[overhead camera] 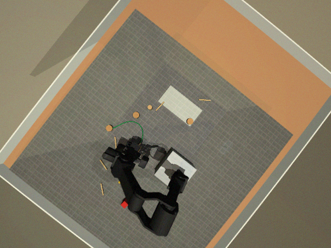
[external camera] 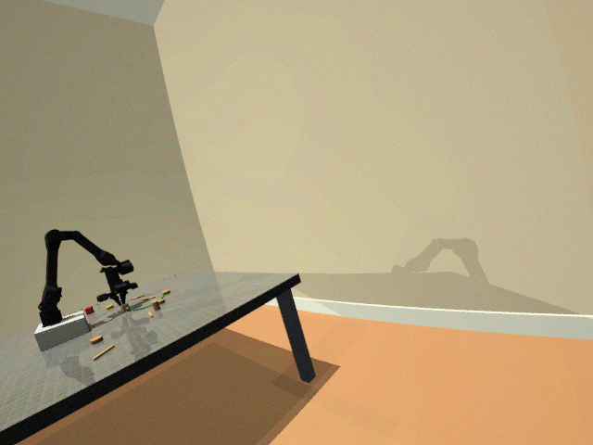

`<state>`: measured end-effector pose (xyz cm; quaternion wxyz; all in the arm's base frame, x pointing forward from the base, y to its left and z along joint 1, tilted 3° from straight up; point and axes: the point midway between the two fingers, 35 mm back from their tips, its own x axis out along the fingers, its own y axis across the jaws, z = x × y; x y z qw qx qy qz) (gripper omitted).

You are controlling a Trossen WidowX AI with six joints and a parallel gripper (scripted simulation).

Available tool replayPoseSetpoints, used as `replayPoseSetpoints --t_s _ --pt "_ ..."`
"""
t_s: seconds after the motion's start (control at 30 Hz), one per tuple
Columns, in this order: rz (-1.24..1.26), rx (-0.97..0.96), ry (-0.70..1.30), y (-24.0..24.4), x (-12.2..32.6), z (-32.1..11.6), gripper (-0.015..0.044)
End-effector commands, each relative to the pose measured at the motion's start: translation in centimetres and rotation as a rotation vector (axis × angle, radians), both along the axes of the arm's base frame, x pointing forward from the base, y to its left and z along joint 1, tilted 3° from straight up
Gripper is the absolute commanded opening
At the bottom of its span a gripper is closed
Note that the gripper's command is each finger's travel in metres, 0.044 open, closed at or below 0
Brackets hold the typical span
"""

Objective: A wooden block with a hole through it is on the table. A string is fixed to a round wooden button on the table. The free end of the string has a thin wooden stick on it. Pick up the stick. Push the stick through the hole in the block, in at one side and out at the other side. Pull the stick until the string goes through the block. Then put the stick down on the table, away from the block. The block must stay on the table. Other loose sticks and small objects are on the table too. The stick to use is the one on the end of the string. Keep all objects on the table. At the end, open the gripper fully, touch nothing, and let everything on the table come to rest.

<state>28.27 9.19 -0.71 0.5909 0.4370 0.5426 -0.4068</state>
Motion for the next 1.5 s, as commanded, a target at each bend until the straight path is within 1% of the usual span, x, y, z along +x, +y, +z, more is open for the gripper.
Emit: replayPoseSetpoints --t_s 0.0,0.27,0.53,1.47 --pt "0.0 0.0 0.0 0.0 0.0 0.0 0.0" --pt "0.033 -0.097 -0.028 0.1 -0.2 -0.3 0.0" --pt "0.033 -0.096 -0.027 0.6 -0.4 -0.3 0.0" --pt "0.033 -0.094 -0.02 4.6 -1.6 -0.3 0.0"
